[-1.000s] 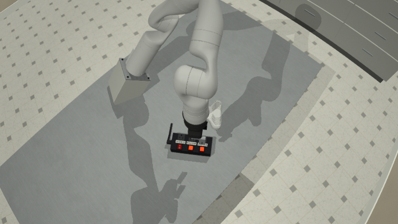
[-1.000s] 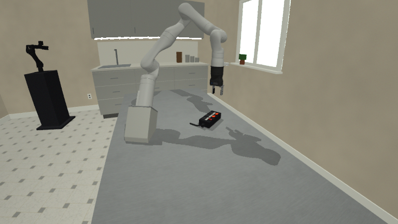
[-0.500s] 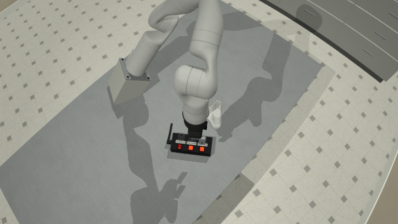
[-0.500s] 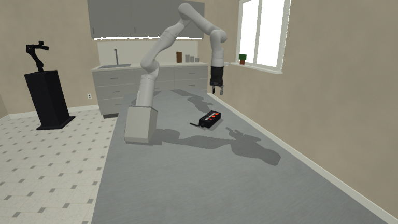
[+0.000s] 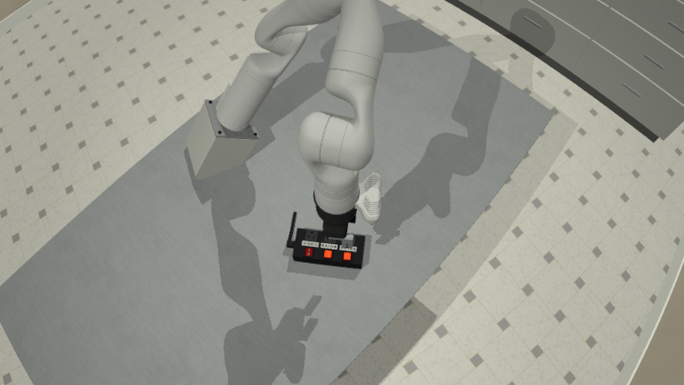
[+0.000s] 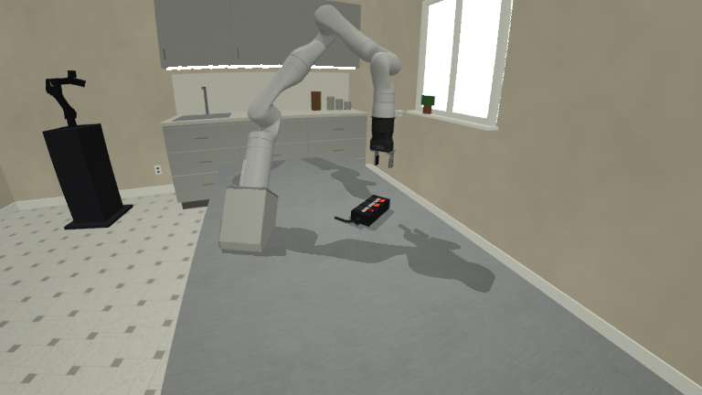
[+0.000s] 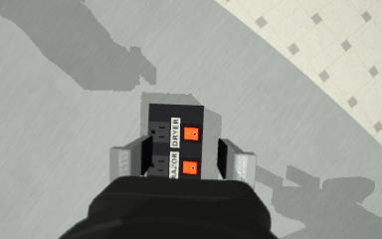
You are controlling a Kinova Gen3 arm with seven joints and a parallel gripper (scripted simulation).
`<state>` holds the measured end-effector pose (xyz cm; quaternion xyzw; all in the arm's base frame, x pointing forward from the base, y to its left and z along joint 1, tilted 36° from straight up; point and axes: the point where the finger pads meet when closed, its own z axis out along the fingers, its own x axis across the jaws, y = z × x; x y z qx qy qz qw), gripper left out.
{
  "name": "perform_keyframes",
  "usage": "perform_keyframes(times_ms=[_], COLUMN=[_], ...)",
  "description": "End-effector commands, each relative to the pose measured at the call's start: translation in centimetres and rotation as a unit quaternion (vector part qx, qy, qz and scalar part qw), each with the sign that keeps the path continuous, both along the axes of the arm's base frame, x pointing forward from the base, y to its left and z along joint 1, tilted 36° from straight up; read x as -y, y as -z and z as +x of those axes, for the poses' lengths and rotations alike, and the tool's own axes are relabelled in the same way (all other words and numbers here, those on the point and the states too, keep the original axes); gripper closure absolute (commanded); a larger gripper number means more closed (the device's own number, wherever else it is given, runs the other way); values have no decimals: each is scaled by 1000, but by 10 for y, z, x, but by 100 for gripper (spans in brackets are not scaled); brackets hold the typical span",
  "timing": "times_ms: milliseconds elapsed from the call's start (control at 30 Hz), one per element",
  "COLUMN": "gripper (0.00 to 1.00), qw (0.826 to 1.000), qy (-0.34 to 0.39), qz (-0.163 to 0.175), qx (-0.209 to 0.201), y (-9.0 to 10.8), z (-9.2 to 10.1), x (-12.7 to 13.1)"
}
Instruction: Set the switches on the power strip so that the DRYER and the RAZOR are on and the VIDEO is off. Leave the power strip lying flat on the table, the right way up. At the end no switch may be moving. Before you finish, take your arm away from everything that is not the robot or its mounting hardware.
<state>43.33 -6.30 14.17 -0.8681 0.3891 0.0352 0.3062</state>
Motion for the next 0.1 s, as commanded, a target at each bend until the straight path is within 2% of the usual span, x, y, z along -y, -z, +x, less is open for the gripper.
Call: perform_keyframes(times_ms=[0, 67], gripper=[0, 0], qw=[1000, 1000], qy=[1, 1], qz=[0, 0], qx=[1, 1], y=[0, 0], z=[0, 0], x=[1, 1])
